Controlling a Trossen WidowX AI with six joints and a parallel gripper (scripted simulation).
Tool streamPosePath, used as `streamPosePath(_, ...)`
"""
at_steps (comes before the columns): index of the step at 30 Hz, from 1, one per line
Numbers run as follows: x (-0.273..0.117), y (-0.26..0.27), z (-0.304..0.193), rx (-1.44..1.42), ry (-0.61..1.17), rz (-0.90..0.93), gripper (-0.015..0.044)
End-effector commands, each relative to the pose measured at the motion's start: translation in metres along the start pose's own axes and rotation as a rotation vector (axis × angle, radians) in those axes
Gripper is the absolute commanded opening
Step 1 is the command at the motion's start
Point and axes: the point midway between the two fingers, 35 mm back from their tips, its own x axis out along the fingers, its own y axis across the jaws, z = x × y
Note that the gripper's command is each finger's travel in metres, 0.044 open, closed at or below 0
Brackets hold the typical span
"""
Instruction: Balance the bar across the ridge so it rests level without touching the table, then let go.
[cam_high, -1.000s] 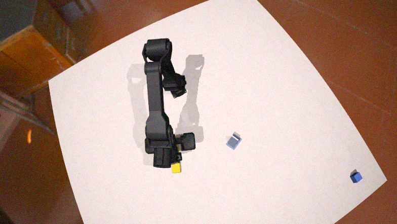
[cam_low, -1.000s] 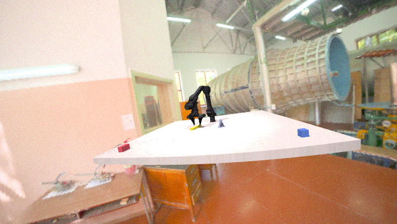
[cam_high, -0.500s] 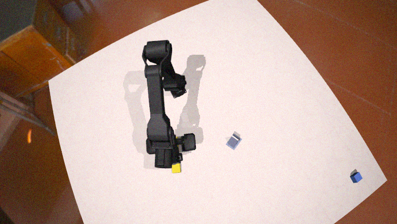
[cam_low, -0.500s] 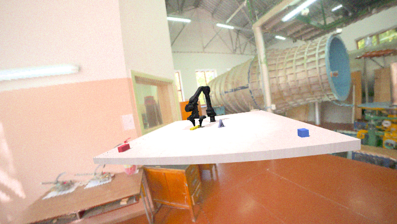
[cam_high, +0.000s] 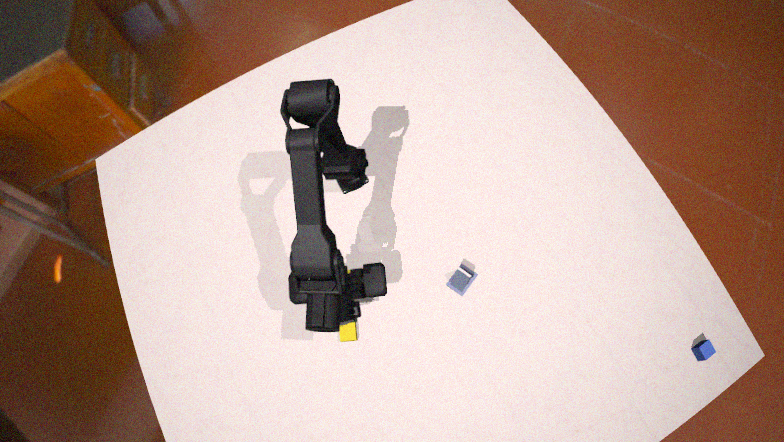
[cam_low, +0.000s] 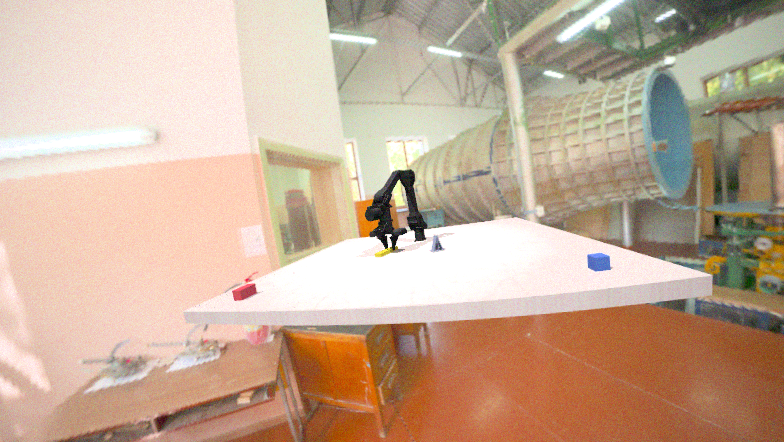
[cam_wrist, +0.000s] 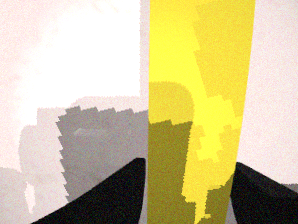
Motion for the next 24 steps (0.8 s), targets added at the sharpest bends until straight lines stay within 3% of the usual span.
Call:
streamPosePath(1, 0.0, 0.0, 0.0, 0.0, 0.0, 0.001, 0.0137)
streamPosePath(6, 0.0, 0.0, 0.0, 0.0, 0.0, 0.001, 0.0104)
streamPosePath(10, -0.006, 0.0, 0.001, 0.0, 0.0, 0.001, 0.0)
streamPosePath(24, -0.041, -0.001, 0.007, -0.002, 0.0, -0.001, 0.0)
